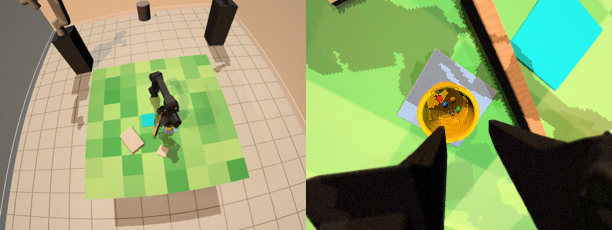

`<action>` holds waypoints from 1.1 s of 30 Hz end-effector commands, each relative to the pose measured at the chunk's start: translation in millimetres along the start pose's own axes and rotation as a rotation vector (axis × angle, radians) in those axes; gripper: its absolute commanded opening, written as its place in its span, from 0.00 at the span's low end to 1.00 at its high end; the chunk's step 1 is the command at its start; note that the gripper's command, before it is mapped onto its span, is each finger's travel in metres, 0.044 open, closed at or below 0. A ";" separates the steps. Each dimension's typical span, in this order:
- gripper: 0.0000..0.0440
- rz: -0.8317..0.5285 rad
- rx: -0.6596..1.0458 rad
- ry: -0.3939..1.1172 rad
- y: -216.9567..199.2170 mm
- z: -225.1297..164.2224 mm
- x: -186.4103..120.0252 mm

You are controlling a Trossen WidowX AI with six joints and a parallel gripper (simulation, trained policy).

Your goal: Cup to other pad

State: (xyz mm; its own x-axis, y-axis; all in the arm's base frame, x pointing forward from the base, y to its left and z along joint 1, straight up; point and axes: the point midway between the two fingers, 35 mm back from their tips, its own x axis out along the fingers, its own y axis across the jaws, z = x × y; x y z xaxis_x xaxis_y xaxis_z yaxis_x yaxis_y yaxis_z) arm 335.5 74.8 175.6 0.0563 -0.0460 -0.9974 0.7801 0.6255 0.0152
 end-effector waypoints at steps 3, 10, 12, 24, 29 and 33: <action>0.37 -0.058 0.019 0.011 -5.1 -2.3 16.7; 0.40 -0.111 0.037 0.020 -9.1 -4.7 39.6; 0.40 -0.124 0.039 0.022 -10.1 -5.3 46.3; 0.42 -0.177 0.016 0.036 -15.8 -9.7 90.5; 0.37 -0.186 -0.019 0.047 -17.9 -12.3 107.6; 0.15 -0.187 -0.052 0.043 -20.2 -11.5 113.4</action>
State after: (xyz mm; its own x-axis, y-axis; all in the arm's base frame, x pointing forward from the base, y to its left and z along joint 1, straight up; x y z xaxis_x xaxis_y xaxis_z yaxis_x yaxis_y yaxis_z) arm 319.6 67.9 64.3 -0.1151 -0.1251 -0.9854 0.7530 0.6361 -0.1687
